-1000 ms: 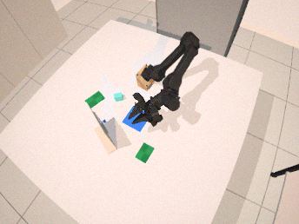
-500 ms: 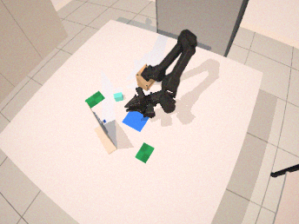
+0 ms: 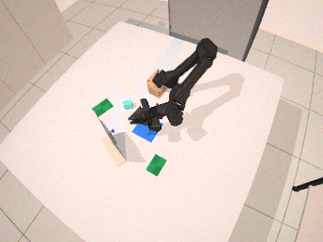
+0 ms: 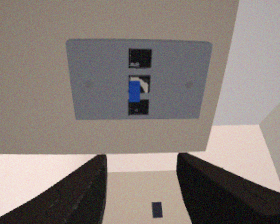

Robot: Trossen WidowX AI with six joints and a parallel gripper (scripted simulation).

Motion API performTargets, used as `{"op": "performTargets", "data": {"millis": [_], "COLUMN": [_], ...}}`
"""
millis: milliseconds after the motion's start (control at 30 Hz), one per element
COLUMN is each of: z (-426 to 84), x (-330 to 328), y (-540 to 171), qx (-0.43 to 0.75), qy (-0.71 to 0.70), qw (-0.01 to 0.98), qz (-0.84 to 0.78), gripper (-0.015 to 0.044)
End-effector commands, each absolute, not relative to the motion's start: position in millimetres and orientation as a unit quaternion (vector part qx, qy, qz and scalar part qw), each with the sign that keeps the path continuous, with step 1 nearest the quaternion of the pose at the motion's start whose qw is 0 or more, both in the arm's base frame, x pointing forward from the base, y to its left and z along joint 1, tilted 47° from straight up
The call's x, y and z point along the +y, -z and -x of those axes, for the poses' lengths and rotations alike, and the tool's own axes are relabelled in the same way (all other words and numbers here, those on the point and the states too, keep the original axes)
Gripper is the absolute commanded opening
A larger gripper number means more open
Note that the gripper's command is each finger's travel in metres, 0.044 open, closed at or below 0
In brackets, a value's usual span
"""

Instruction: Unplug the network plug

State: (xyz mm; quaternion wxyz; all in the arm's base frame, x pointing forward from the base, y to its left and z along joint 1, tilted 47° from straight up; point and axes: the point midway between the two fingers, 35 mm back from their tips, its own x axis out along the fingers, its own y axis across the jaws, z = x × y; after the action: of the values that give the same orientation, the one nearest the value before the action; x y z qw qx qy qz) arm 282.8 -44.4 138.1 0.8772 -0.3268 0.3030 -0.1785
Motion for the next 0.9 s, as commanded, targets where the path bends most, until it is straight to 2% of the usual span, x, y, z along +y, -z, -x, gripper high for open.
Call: {"op": "performTargets", "data": {"millis": [0, 867], "z": [-296, -326], "x": [-51, -64], "y": [-135, -128], "qx": [0.301, 0.300], "qy": [0.178, 0.179], "qw": [0.877, 0.877], "qz": [0.328, 0.329], "gripper": [0.0156, 0.0156]}}
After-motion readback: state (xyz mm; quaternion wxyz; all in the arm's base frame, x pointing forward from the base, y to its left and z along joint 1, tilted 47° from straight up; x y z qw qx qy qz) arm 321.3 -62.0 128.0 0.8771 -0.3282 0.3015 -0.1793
